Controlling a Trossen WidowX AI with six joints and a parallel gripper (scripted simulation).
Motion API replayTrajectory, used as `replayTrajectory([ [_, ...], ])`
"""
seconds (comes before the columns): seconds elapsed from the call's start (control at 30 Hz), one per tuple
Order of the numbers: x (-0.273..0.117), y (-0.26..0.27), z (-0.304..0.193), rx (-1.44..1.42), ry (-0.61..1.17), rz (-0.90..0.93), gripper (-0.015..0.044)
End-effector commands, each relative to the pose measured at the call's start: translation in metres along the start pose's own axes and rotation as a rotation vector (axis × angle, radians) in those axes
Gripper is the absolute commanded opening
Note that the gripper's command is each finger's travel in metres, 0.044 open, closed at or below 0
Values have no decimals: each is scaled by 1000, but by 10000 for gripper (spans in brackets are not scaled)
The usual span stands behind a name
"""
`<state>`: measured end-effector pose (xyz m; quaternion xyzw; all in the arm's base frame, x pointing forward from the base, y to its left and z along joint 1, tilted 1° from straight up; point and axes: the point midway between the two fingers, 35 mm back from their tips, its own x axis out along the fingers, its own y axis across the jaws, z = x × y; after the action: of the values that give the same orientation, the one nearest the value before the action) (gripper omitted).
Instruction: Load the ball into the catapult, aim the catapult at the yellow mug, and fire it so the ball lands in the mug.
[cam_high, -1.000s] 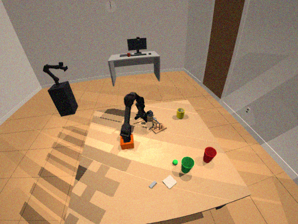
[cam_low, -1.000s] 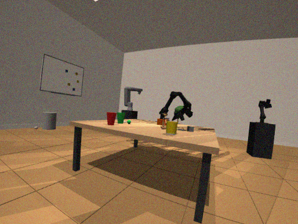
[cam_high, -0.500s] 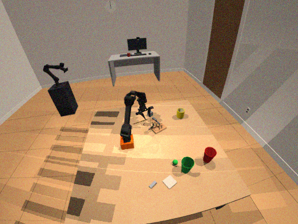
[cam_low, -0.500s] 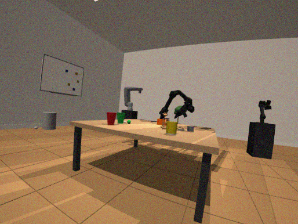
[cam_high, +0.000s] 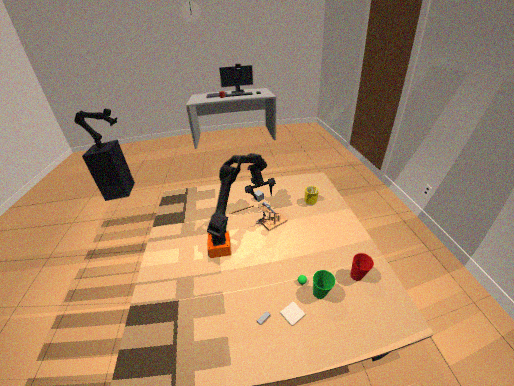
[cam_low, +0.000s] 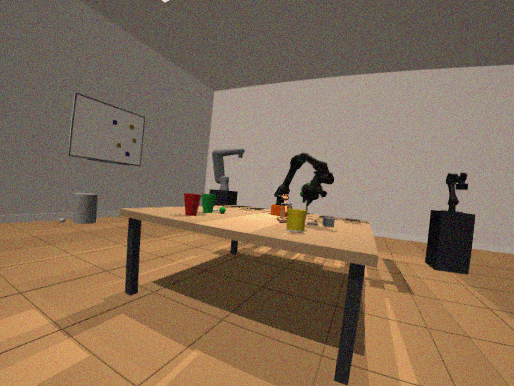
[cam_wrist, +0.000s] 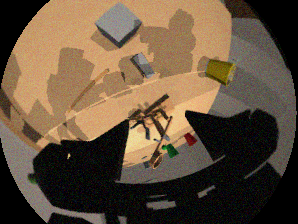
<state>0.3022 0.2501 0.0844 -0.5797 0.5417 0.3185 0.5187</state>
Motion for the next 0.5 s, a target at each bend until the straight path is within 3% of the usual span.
replayTrajectory([
  [0.0,-5,-21,8,101,-78,2,440],
  [0.47,-25,-116,19,466,-368,-3,440],
])
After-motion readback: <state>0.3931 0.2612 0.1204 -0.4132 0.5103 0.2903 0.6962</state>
